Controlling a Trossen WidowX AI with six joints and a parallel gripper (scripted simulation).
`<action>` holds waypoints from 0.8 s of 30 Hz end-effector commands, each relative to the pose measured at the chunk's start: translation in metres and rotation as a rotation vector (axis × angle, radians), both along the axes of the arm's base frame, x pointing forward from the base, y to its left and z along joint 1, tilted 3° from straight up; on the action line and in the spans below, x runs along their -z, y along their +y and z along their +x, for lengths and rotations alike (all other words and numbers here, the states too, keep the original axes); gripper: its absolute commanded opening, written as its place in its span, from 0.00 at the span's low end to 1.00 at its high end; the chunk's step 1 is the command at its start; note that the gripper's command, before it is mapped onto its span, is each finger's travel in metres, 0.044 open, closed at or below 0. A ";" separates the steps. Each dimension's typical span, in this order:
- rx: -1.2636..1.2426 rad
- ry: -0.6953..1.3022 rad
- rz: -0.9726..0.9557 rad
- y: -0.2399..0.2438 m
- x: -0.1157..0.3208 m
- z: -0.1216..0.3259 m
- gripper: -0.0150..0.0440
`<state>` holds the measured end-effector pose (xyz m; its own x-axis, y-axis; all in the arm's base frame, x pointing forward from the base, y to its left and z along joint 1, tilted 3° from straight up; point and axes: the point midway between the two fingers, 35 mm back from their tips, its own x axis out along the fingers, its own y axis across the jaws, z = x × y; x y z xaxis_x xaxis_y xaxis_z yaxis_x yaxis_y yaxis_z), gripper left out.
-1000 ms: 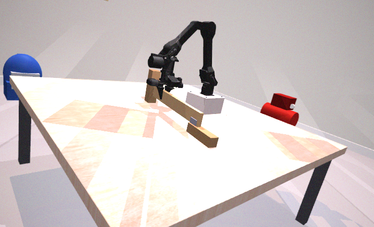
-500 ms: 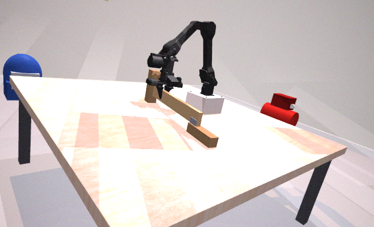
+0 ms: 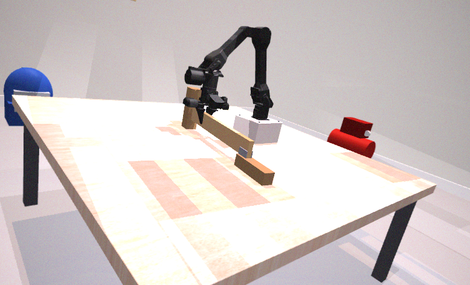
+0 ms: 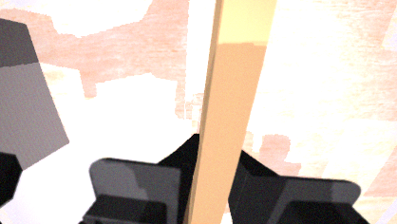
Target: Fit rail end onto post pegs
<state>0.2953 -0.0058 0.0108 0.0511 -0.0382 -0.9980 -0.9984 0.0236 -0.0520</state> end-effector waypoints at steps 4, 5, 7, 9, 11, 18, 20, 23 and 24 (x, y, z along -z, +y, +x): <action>-0.002 0.000 -0.001 -0.003 0.000 0.000 0.25; -0.002 0.000 -0.001 -0.003 0.000 0.000 0.25; -0.002 0.000 -0.001 -0.004 0.000 0.000 0.25; -0.002 0.000 -0.001 -0.004 0.000 0.000 0.25; -0.002 0.000 -0.001 -0.005 0.000 0.000 0.25; -0.002 0.000 -0.001 -0.007 0.000 0.000 0.25; -0.001 0.001 0.001 -0.004 0.000 0.000 0.34; -0.001 0.001 0.001 -0.004 0.000 0.000 0.48; -0.001 0.001 0.001 -0.004 0.000 0.000 0.52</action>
